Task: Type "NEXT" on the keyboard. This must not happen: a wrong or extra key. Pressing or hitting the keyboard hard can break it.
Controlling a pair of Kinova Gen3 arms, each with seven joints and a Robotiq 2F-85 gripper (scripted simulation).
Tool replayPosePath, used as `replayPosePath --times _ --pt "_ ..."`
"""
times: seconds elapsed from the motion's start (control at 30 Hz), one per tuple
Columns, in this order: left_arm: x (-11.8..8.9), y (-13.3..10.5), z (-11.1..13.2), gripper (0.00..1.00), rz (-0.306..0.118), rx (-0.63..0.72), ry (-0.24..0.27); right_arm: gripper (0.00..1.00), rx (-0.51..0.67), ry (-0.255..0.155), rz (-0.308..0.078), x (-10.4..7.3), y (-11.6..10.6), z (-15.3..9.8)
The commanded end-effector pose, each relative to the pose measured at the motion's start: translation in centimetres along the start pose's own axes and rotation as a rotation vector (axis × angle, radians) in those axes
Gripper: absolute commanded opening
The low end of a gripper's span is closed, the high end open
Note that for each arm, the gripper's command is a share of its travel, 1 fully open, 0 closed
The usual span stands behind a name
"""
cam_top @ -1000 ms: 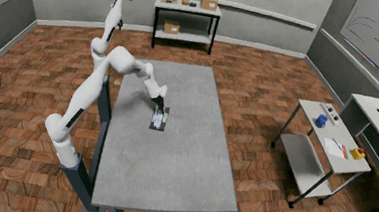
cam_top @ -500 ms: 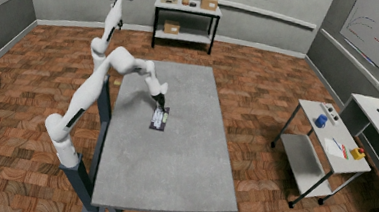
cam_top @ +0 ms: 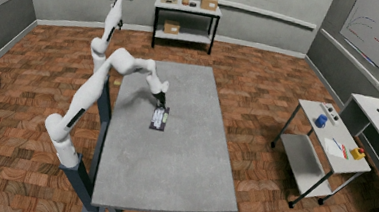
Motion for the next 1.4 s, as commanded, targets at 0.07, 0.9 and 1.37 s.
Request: replayPosePath --times 0.07,0.9,1.37 --pt "0.04 0.04 0.04 1.0 0.001 -0.016 0.005 0.099 0.003 -0.006 -0.005 0.18 -0.39 0.01" --pt "0.04 0.04 0.04 1.0 0.001 -0.016 0.005 0.099 0.001 -0.001 -0.008 0.86 -0.83 0.0" --pt "0.04 0.04 0.04 1.0 0.001 -0.016 0.005 0.099 0.001 -0.002 -0.008 1.01 -0.91 0.02"
Point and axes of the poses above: on each arm, the point where the finger pads meet when closed, its own x axis out along the fingers, its own z axis across the jaws, y = z × x, the point moved 7 cm from there along -x, back along the fingers, and after that the axes turned 8 degrees about x, right-handed, at the moved point
